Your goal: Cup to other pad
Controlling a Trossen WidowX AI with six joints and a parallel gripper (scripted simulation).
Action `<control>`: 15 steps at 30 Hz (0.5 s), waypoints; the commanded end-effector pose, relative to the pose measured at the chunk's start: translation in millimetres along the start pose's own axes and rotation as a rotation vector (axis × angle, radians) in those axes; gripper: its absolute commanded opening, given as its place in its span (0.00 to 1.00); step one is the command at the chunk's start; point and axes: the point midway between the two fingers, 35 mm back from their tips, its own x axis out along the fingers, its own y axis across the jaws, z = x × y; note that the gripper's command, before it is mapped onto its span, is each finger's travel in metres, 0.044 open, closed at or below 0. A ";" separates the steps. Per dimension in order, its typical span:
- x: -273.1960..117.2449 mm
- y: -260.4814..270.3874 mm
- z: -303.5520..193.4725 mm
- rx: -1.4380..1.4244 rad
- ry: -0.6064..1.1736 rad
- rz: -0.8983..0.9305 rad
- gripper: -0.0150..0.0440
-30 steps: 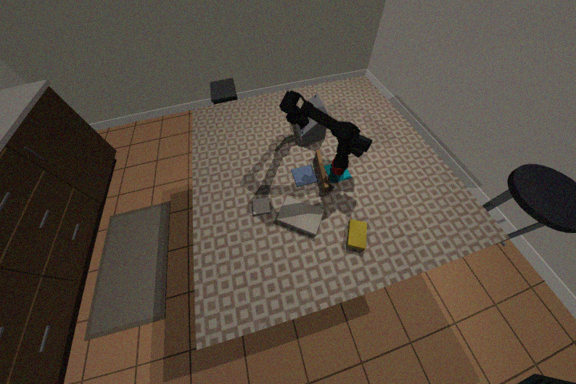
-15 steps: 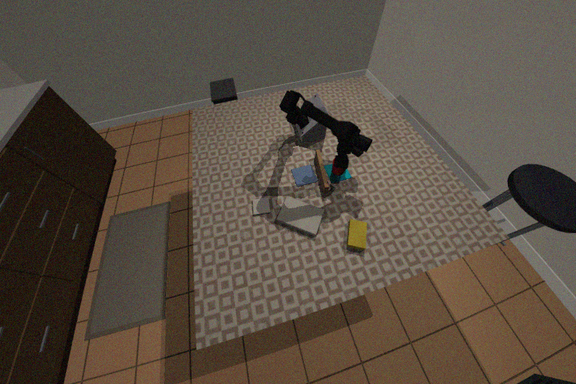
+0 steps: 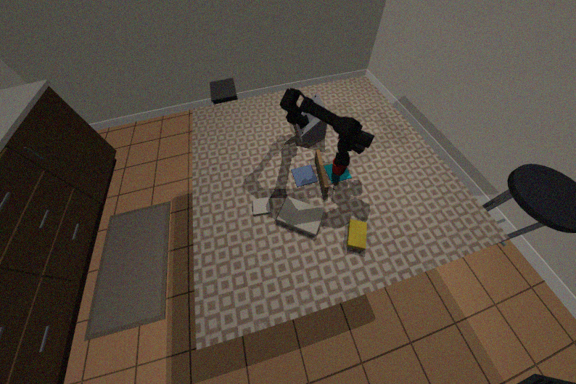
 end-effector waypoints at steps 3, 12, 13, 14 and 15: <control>-14.0 -1.2 1.2 0.010 -0.010 0.001 0.47; -28.2 1.2 -1.2 0.007 -0.007 0.000 0.47; -28.8 1.6 -1.5 0.007 -0.007 0.000 0.47; -29.0 1.9 -1.8 0.007 -0.007 0.000 0.47; -29.1 2.2 -2.0 0.007 -0.007 0.000 0.47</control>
